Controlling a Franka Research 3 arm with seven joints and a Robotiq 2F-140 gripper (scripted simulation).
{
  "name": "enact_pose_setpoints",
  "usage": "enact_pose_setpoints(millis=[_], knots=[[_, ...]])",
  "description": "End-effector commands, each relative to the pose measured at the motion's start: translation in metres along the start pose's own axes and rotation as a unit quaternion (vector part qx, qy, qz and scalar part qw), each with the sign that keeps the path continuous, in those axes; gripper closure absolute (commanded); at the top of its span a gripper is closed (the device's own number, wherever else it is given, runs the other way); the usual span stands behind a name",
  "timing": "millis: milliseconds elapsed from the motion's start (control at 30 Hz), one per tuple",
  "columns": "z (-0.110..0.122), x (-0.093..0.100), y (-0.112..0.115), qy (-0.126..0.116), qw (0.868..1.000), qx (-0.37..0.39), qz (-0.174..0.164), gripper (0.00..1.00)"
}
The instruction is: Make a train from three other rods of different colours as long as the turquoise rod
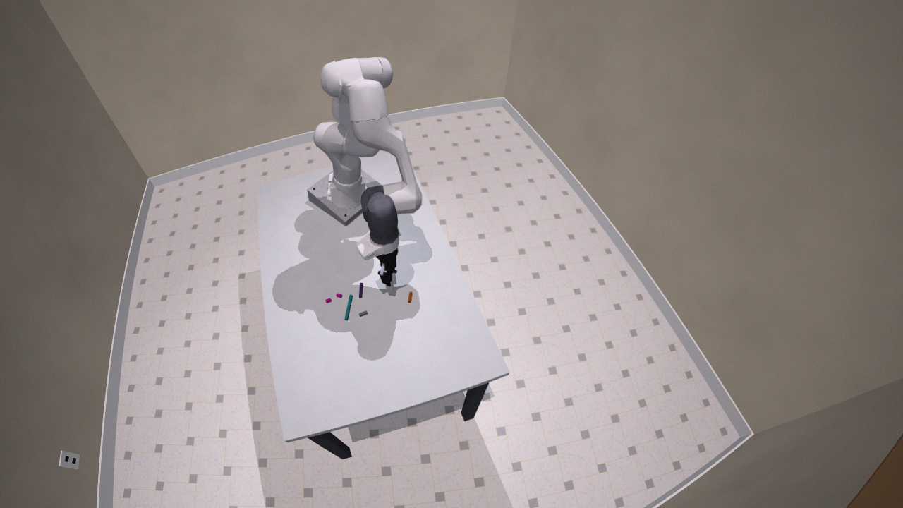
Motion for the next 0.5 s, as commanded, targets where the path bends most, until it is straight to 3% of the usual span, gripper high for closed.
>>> enact_pose_setpoints(millis=[0,467], knots=[[-0.0001,-0.0005,-0.0005,0.0,1.0,-0.003,0.0,0.85],[-0.0001,-0.0071,-0.0006,0.0,1.0,-0.003,0.0,0.85]])
Point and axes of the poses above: the point where the finger pads meet when closed, its own x axis back along the fingers, its own z axis across the jaws, y = z × x, the point moved 8 cm from there along x, back along the fingers, and after that the axes turned 12 degrees about -x, right-handed, at the moved point
